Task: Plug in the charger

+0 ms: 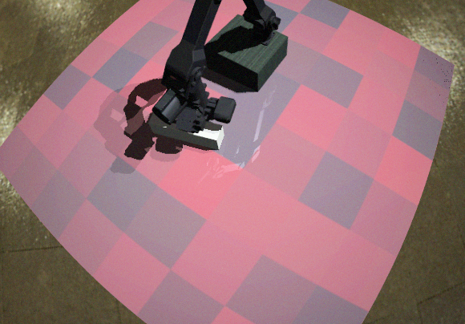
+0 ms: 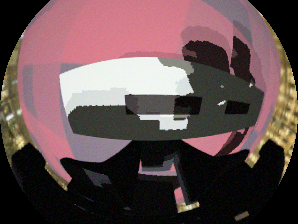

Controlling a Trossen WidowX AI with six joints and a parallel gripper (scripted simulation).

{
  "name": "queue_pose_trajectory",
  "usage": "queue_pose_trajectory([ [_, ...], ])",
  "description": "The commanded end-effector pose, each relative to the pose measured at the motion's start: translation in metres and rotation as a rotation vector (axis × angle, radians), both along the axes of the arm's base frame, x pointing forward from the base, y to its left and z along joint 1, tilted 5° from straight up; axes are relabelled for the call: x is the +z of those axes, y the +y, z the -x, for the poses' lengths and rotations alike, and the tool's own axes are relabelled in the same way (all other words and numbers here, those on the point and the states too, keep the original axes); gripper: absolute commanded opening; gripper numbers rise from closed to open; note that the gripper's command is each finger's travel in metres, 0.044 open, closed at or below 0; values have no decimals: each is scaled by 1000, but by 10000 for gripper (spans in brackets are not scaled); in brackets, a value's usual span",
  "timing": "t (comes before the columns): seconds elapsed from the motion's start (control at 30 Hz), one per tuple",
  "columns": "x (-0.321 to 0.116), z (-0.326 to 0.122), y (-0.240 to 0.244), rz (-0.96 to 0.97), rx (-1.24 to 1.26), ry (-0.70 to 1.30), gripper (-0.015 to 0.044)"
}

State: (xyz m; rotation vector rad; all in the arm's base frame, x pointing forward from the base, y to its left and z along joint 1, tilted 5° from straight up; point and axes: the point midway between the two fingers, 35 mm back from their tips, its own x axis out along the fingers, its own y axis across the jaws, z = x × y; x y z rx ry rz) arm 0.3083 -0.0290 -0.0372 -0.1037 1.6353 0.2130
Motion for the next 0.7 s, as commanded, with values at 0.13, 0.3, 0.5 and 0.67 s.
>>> queue_pose_trajectory([
  [0.13, -1, -16, 4, -6, 5, -39, 0],
  [0.3, -1, -17, 4, -7, 5, -39, 0],
  [0.5, -1, -17, 4, -7, 5, -39, 0],
  [0.67, -1, -4, 1, 0, -1, 2, 0],
])
